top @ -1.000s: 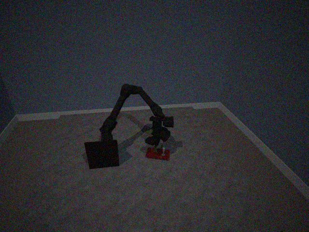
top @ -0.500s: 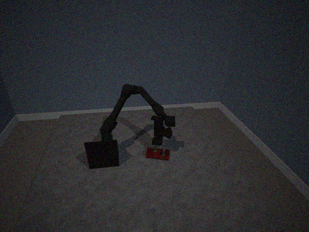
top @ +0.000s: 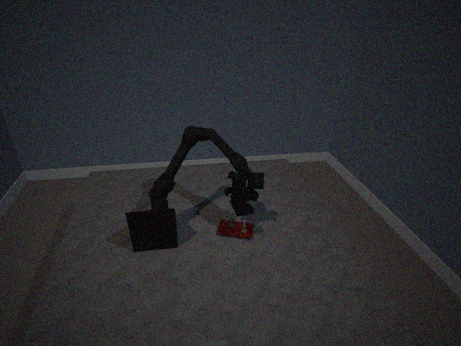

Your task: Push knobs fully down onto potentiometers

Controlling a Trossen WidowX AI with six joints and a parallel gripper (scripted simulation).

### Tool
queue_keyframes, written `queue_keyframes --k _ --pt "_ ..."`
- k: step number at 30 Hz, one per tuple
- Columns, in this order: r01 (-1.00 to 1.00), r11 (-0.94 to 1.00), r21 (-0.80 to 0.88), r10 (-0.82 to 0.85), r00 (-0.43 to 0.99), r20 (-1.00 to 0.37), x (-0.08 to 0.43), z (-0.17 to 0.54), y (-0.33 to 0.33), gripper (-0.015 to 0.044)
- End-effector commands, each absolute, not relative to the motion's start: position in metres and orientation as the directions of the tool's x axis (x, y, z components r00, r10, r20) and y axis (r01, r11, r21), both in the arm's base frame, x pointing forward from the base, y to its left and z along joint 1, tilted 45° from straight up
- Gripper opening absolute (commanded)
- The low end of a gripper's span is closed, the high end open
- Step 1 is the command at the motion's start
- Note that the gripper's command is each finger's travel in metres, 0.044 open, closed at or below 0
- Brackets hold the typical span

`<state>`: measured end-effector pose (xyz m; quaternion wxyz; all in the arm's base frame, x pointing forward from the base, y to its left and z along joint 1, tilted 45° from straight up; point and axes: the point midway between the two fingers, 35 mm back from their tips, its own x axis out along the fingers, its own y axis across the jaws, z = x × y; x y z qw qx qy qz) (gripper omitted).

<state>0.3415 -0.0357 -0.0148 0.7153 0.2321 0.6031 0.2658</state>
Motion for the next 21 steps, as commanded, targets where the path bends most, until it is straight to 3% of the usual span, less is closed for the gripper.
queue_keyframes --k 1,21 --pt "-0.256 0.743 0.618 0.66 0.132 -0.739 0.345 -0.014 -0.039 0.0" --pt "-0.811 0.493 0.314 0.67 0.124 -0.732 0.352 -0.012 -0.05 0.0"
